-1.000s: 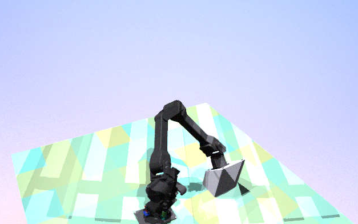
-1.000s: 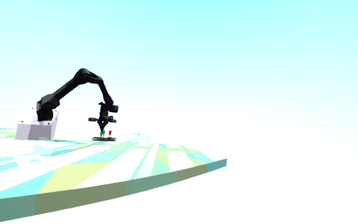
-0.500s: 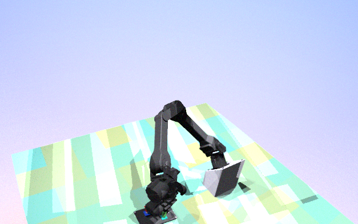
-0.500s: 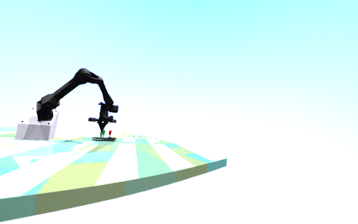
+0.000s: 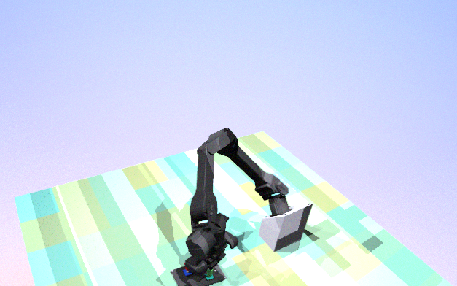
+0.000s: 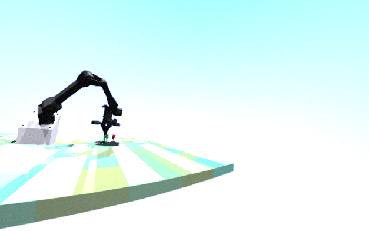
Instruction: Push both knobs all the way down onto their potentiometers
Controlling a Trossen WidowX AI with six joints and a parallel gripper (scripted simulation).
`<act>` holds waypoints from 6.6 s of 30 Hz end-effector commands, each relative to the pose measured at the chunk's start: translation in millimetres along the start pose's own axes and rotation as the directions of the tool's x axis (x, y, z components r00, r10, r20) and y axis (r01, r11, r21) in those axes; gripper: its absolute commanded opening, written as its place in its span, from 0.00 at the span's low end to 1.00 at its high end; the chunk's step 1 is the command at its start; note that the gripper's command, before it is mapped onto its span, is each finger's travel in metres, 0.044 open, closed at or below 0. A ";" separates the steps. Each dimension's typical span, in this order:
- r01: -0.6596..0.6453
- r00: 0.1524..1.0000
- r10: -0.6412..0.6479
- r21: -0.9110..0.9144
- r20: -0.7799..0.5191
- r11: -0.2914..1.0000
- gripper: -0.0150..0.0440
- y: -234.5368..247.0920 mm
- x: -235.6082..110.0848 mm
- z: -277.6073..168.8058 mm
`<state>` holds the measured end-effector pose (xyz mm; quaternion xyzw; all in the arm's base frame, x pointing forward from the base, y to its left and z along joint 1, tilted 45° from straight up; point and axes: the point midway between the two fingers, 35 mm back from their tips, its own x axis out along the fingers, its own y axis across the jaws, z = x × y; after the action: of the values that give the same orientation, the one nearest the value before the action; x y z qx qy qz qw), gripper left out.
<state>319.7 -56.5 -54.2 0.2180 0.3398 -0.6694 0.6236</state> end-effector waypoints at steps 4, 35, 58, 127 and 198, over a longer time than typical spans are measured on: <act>0.004 1.000 -0.004 0.010 -0.002 1.000 0.25 0.3 -9.3 1.0; -0.024 1.000 0.027 -0.529 -0.002 0.848 0.25 25.8 -33.0 19.7; 0.000 1.000 -0.003 -0.956 -0.001 0.295 0.25 39.7 -56.9 62.7; 0.002 1.000 -0.003 -0.955 0.001 0.295 0.25 39.4 -10.9 63.0; 0.003 1.000 -0.003 -0.955 0.002 0.295 0.25 39.3 2.3 63.2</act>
<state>366.9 -94.9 -15.2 -0.2007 0.6704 -0.3321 0.6325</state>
